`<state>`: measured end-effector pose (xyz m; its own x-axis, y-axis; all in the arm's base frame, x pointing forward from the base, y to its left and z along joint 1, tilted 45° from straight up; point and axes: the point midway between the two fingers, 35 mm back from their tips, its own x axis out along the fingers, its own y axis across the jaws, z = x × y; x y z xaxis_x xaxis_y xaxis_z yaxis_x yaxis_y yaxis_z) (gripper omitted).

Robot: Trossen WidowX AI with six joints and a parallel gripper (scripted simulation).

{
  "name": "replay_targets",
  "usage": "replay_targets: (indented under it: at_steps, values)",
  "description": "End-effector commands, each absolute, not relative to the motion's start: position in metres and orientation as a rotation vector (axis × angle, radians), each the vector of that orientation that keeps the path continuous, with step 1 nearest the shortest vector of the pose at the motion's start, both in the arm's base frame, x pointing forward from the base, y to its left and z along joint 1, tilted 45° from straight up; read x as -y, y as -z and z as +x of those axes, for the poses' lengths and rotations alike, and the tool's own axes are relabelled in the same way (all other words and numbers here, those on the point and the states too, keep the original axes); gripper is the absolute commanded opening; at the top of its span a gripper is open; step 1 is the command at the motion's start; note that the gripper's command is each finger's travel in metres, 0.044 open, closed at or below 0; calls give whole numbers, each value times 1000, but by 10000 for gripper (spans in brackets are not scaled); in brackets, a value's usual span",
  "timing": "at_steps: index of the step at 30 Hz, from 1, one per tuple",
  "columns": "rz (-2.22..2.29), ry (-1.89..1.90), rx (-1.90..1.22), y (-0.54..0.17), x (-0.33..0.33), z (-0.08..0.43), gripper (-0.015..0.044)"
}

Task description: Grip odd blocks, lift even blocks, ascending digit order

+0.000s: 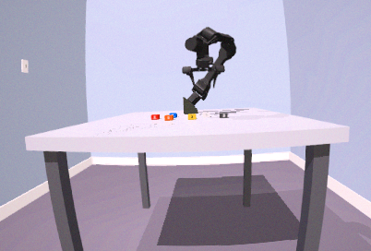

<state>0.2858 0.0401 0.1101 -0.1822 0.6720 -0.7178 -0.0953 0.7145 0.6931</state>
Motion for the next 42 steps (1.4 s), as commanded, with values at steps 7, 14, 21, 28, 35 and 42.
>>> replay_targets:
  at_steps: [7, 14, 21, 28, 35, 42]
  values:
    - [479, -738, -1611, -152, -98, 347, 400]
    - [481, -742, -1610, -159, -110, 355, 400]
    - [481, -742, -1610, -159, -110, 355, 400]
    - [481, -742, -1610, -159, -110, 355, 400]
    - [474, -733, -1610, -102, -53, 374, 400]
    - [476, -737, -1610, -64, -15, 377, 400]
